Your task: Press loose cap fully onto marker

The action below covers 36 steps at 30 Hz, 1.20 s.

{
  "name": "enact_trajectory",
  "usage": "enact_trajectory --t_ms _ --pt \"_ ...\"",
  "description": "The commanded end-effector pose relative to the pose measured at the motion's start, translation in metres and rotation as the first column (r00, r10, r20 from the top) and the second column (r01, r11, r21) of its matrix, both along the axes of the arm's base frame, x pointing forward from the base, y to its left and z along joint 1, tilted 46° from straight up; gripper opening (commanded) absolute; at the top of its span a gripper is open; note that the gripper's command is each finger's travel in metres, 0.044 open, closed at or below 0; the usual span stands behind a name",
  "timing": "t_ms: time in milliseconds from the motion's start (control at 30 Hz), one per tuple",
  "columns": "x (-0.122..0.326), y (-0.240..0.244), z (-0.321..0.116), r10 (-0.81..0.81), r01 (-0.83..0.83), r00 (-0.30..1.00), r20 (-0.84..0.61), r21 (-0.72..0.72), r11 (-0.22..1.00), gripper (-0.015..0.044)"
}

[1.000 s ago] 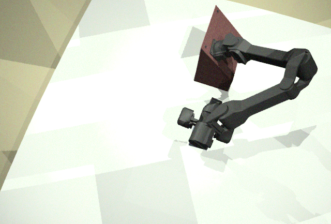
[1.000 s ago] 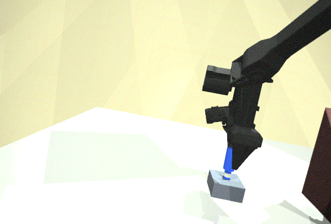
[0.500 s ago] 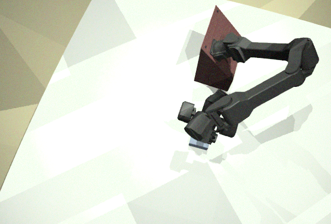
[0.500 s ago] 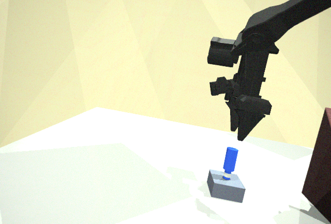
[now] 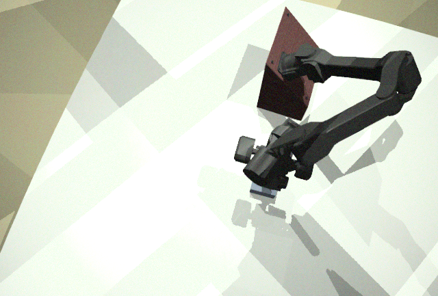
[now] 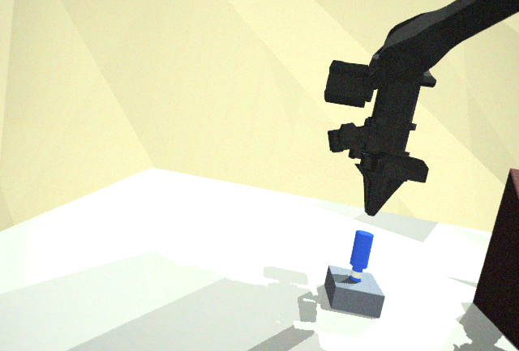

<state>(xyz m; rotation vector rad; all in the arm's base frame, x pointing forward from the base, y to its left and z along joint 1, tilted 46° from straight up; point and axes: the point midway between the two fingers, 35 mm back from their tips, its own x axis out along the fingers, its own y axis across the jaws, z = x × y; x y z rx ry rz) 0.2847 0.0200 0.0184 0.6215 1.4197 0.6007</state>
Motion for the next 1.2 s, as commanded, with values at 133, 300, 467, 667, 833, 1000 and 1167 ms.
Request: enact_trajectory --t_ms 133,300,467,667,833,1000,1167 --pt "0.000 0.000 0.000 0.003 -0.003 1.000 0.004 0.000 1.000 0.0000" --pt "0.000 0.000 0.000 0.003 -0.003 1.000 0.004 0.000 1.000 0.0000" --pt "0.000 0.003 -0.003 0.003 -0.003 1.000 0.004 0.000 1.000 0.0000" --pt "0.001 0.010 -0.010 0.003 -0.003 1.000 0.004 0.000 1.000 0.0000" --pt "0.001 0.015 -0.015 0.003 -0.003 1.000 0.004 0.000 1.000 0.0000" --pt "0.002 0.020 -0.020 0.003 -0.003 1.000 0.004 0.001 1.000 0.0000" --pt "0.002 0.026 -0.025 0.003 -0.003 1.000 0.004 0.001 1.000 0.0000"
